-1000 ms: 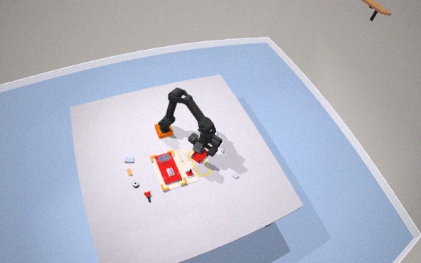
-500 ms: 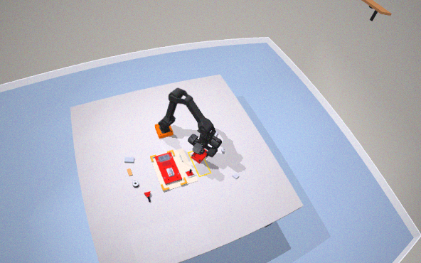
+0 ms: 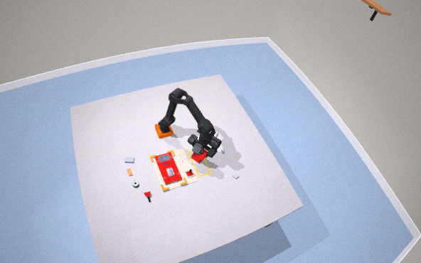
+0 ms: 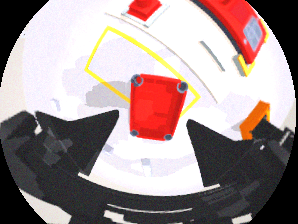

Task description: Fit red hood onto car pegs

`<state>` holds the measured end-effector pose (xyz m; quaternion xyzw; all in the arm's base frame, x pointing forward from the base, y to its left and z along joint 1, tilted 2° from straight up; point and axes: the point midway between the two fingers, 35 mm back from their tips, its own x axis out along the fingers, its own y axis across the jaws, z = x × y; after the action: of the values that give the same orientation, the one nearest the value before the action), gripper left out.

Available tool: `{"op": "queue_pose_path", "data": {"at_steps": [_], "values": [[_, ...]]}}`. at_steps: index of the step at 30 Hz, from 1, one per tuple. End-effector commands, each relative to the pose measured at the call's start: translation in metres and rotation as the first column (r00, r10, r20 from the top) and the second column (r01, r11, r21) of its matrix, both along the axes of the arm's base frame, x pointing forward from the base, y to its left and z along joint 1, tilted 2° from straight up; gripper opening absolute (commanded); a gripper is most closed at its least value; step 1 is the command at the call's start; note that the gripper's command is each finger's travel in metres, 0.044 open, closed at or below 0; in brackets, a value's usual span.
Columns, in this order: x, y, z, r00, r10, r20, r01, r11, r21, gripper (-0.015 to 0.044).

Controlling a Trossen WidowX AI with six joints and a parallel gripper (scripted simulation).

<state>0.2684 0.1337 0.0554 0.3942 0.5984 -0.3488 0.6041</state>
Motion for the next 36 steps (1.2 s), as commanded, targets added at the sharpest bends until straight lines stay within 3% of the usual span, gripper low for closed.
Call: {"op": "queue_pose_path", "data": {"at_steps": [1, 36], "values": [[-0.001, -0.001, -0.003, 1.0, -0.005, -0.003, 0.005, 1.0, -0.007, 0.044], [-0.001, -0.001, -0.021, 1.0, -0.005, -0.003, 0.005, 1.0, -0.007, 0.044]]}}
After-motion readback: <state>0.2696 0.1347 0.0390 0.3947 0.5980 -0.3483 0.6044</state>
